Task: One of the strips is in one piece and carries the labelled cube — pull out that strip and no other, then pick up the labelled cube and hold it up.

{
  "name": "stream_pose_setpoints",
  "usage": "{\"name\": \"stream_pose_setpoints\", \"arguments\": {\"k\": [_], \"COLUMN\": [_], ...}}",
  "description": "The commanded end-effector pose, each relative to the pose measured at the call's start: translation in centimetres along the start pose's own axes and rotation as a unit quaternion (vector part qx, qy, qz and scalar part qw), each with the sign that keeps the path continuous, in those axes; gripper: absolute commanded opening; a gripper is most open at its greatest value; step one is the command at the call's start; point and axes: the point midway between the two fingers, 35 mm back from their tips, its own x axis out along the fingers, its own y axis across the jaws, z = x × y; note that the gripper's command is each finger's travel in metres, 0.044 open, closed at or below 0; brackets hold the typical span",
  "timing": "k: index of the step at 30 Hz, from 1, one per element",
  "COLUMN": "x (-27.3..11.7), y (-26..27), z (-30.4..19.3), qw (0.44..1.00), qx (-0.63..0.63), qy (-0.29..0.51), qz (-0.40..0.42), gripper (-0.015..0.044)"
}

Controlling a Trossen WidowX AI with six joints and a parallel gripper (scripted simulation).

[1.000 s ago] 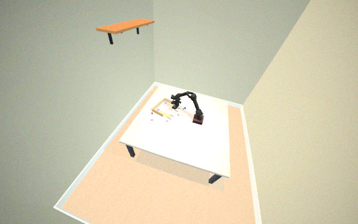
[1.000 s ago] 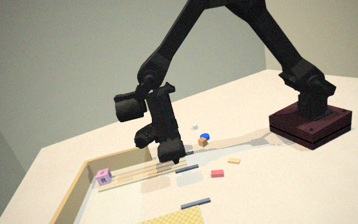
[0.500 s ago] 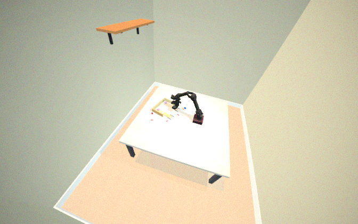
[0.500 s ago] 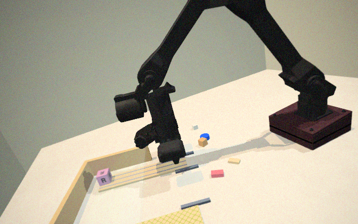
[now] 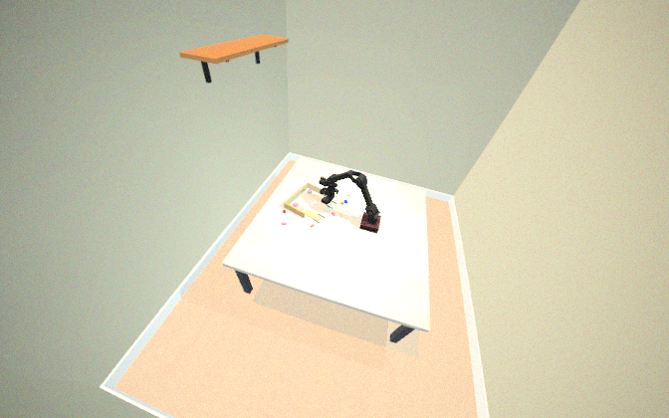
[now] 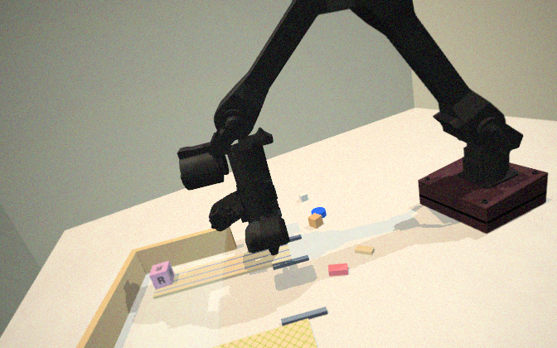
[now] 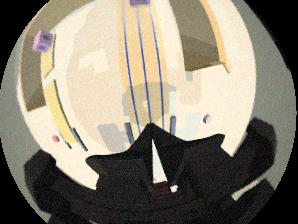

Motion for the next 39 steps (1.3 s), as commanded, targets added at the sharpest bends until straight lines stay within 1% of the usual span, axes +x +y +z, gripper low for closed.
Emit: {"name": "stream_pose_setpoints", "arguments": {"k": [1, 39], "x": [0.2, 0.5], "y": [-0.1, 0.0], "z": [0.0, -5.8], "qw": [1.000, 1.000], "qx": [-0.002, -0.002], "qy": [-0.002, 0.000], "qz": [-0.002, -0.002], "gripper": [0.0000, 0.0000]}}
